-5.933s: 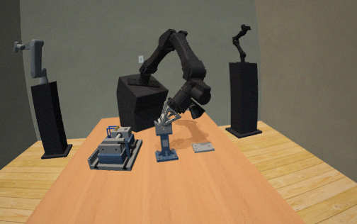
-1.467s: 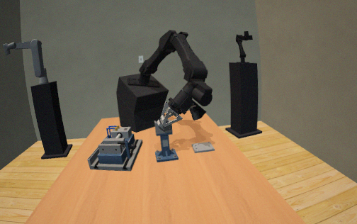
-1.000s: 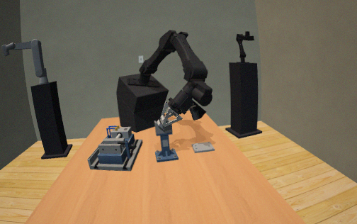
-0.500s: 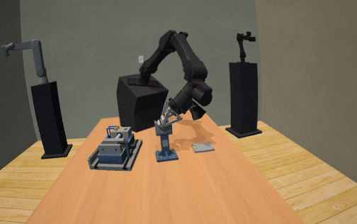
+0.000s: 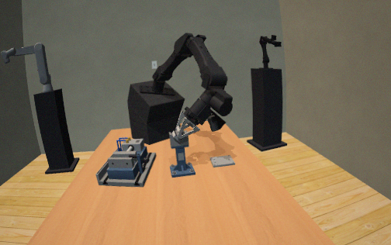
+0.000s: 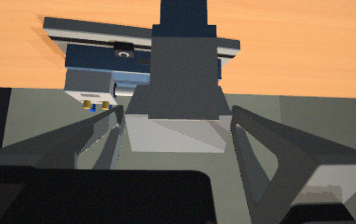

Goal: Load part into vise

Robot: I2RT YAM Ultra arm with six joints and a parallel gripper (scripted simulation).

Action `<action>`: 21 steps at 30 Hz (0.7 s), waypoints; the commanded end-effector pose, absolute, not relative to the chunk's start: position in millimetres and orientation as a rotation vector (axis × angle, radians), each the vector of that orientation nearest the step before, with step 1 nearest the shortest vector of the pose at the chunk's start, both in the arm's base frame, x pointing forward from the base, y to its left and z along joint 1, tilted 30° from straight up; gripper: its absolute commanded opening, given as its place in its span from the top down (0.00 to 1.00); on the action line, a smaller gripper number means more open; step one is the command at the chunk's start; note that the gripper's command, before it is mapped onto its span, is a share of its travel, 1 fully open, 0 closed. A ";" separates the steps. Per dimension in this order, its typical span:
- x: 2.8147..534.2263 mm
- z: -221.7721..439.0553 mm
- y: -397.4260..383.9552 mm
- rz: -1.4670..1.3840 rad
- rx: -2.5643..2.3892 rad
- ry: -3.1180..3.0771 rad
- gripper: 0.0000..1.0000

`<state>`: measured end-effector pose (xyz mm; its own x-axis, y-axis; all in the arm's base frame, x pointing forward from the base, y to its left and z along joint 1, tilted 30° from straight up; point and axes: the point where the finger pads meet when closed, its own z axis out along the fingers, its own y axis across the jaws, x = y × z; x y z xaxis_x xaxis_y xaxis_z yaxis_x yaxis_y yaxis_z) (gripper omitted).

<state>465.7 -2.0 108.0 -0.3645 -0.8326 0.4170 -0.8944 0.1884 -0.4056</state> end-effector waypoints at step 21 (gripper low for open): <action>465.2 113.9 -6.2 0.929 1.712 -2.375 0.19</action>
